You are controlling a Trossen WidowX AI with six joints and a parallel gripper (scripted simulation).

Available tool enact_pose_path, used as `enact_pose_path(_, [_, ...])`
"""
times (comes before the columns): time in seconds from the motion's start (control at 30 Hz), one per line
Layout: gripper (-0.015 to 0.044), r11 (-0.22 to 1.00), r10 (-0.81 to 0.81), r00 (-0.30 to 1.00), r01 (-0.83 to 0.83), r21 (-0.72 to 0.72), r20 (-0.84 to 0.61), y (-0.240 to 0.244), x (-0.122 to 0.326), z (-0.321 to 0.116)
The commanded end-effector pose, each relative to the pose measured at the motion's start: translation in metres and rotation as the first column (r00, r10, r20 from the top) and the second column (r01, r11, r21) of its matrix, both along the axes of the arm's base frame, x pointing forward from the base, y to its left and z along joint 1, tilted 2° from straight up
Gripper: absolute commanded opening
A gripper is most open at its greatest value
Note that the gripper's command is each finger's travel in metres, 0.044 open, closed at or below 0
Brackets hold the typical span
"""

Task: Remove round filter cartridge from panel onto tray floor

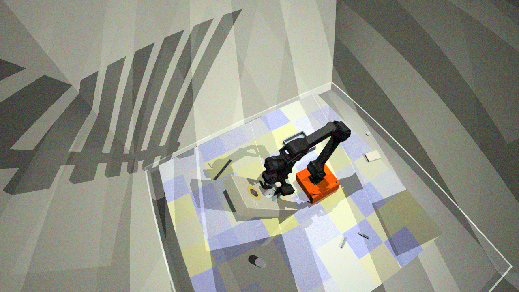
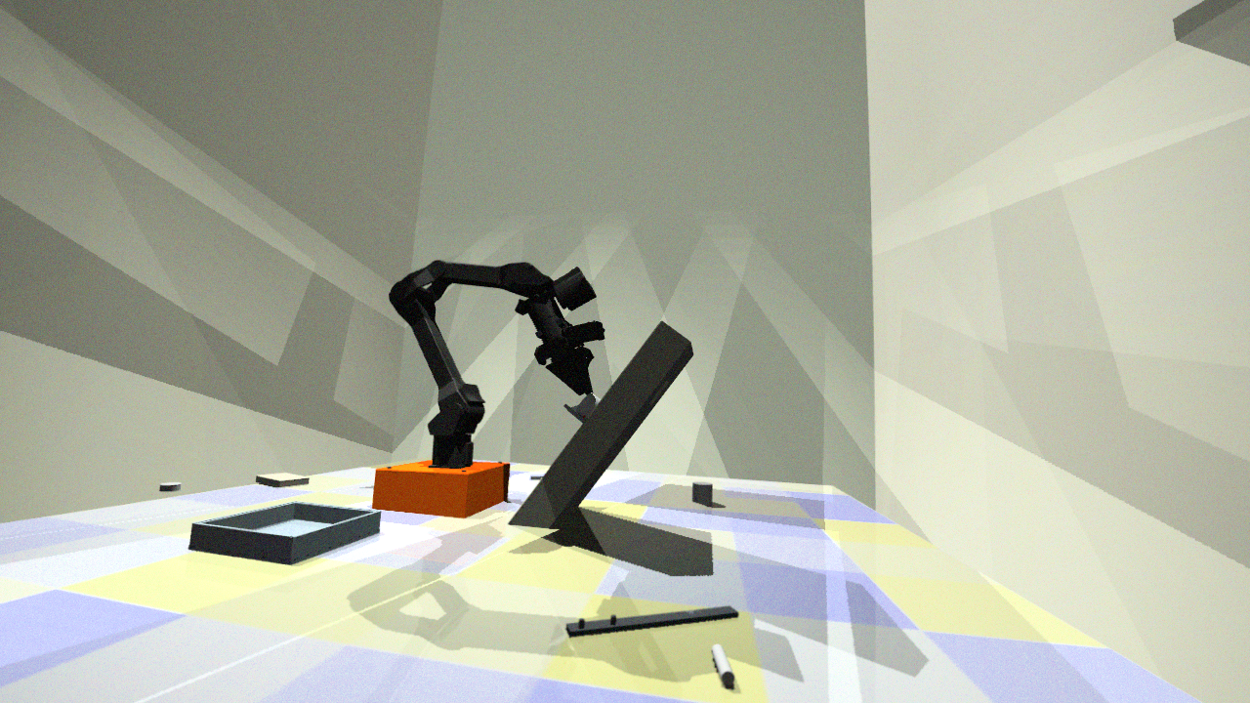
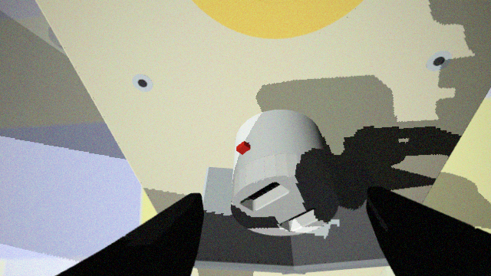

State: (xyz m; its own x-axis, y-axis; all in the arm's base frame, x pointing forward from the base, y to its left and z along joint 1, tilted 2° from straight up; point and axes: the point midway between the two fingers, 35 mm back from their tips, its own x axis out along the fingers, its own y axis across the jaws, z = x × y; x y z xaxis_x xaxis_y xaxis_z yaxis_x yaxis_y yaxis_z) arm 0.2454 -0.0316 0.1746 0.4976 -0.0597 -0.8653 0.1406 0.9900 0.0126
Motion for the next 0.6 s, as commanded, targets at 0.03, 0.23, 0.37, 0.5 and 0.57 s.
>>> enact_pose_path(0.03, [0.0305,1.000,0.003,1.000,-0.003,-0.004,-0.017,-0.001,0.002,-0.012])
enact_pose_path(0.23, [0.0305,1.000,0.003,1.000,-0.003,-0.004,-0.017,-0.001,0.006,-0.021])
enact_pose_path(0.37, [0.0305,1.000,0.003,1.000,-0.003,-0.004,-0.017,-0.002,0.008,-0.025])
enact_pose_path(0.5, [0.0305,1.000,0.003,1.000,-0.003,-0.004,-0.017,-0.002,0.008,-0.026])
enact_pose_path(0.57, [0.0305,1.000,0.003,1.000,-0.003,-0.004,-0.017,-0.002,0.008,-0.026])
